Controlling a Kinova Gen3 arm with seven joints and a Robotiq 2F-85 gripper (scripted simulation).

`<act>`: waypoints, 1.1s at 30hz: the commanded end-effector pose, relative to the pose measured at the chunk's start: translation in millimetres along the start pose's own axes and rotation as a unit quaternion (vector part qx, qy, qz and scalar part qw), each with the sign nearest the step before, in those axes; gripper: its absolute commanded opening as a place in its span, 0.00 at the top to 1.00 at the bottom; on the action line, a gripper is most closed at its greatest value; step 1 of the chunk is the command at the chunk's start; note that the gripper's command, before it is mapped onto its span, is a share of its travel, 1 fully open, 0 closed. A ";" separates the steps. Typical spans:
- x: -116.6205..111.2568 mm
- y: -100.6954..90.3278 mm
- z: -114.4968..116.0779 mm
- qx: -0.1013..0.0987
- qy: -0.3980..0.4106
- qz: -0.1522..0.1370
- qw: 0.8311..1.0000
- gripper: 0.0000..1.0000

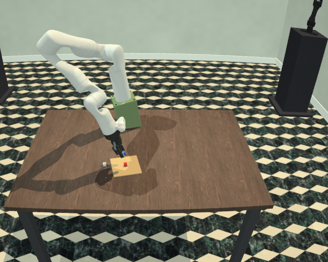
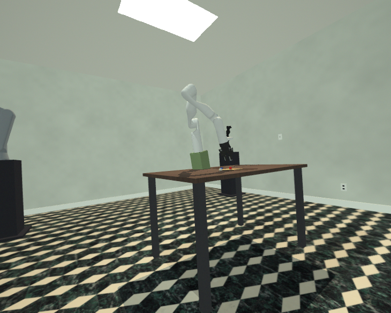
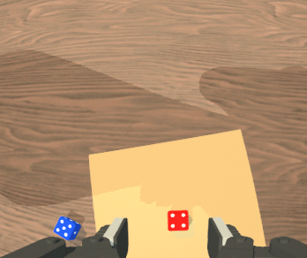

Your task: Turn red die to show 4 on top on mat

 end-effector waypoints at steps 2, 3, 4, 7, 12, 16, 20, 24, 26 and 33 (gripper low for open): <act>-10.9 -4.7 2.9 0.007 -0.016 -0.021 1.000 0.49; -11.3 -5.3 3.3 0.009 -0.016 -0.025 1.000 0.49; -11.6 -5.8 3.6 0.010 -0.016 -0.028 0.999 0.49; -12.5 -7.2 4.4 0.013 -0.015 -0.036 0.999 0.49; -14.2 -7.8 4.6 0.014 -0.015 -0.039 0.999 0.49; -15.6 -7.9 4.4 0.014 -0.015 -0.039 0.999 0.49; -15.7 -7.7 4.2 0.014 -0.015 -0.040 0.999 0.49; -16.2 -6.5 3.3 0.012 -0.015 -0.049 0.999 0.49; -16.2 -6.5 3.3 0.012 -0.015 -0.049 0.999 0.49; -17.9 -3.5 0.7 0.009 -0.015 -0.085 0.996 0.49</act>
Point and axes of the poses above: the point where the finger pads meet when closed, its own y axis out along the fingers, its own z axis across the jaws, x = y × z, the point moved 2 cm from there along -y, back along the fingers, and after that the axes turned 4 degrees about y, right-handed, at the moved point
